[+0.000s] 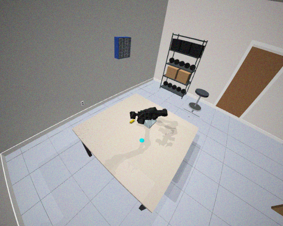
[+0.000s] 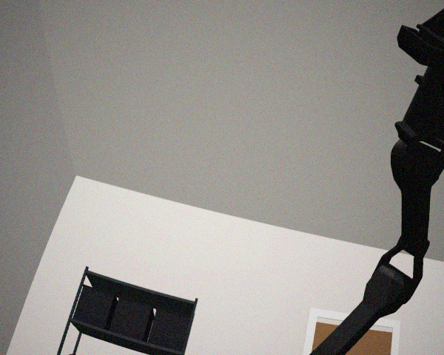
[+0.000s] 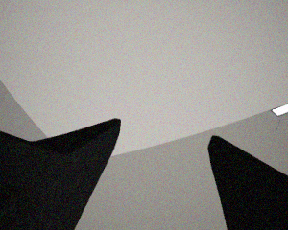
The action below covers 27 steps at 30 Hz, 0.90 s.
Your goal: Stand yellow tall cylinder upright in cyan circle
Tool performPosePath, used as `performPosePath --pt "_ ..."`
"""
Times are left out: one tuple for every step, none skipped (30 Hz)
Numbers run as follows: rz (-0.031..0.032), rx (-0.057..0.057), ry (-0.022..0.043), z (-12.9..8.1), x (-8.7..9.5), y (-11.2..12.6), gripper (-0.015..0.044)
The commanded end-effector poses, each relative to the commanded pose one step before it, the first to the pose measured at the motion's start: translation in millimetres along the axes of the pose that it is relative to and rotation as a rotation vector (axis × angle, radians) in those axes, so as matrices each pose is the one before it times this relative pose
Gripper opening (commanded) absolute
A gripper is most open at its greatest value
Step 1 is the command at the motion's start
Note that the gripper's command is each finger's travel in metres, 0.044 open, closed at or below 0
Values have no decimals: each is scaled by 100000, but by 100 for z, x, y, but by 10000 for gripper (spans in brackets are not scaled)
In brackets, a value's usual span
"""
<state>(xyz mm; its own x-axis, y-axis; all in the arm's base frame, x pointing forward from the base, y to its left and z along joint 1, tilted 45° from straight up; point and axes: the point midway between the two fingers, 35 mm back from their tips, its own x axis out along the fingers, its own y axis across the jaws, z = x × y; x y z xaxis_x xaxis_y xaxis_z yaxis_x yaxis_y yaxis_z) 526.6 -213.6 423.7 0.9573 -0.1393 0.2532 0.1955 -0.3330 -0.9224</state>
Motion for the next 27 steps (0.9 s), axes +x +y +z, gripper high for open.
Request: performPosePath --pt "12940 7738 -1735 -41 -208 4767 309" --pt "3245 2013 -146 -144 16 1139 309" --pt "3238 2038 -110 -161 24 1134 309" --pt "3232 2062 -75 -177 31 1128 309" --pt "3224 2087 -41 -192 39 1122 309" --pt "3217 2111 -8 -208 46 1115 309" --pt "3208 2136 25 -223 53 1108 309" --pt "3200 2160 57 -238 60 1101 309" --pt "3190 2185 88 -253 67 1093 309" --pt "3181 2209 118 -268 74 1085 309" --pt "3171 2233 147 -282 81 1076 309" --pt "3161 2257 175 -296 88 1067 309" --pt "3150 2281 203 -309 94 1058 309" --pt "3139 2305 229 -322 101 1048 309" --pt "3128 2329 255 -335 107 1038 309" --pt "3117 2352 280 -348 114 1028 309" --pt "3106 2375 304 -360 120 1017 309" --pt "3094 2398 328 -371 126 1007 309" --pt "3082 2420 350 -383 132 995 309" --pt "3070 2443 372 -394 137 984 309" --pt "3058 2465 392 -405 143 972 309" --pt "3047 2486 412 -415 148 960 309" --pt "3035 2507 432 -425 154 948 309" --pt "3023 2528 450 -434 159 935 309" --pt "3011 2549 468 -443 164 923 309" --pt "2999 2569 485 -452 169 910 309" --pt "2987 2588 501 -460 173 897 309"
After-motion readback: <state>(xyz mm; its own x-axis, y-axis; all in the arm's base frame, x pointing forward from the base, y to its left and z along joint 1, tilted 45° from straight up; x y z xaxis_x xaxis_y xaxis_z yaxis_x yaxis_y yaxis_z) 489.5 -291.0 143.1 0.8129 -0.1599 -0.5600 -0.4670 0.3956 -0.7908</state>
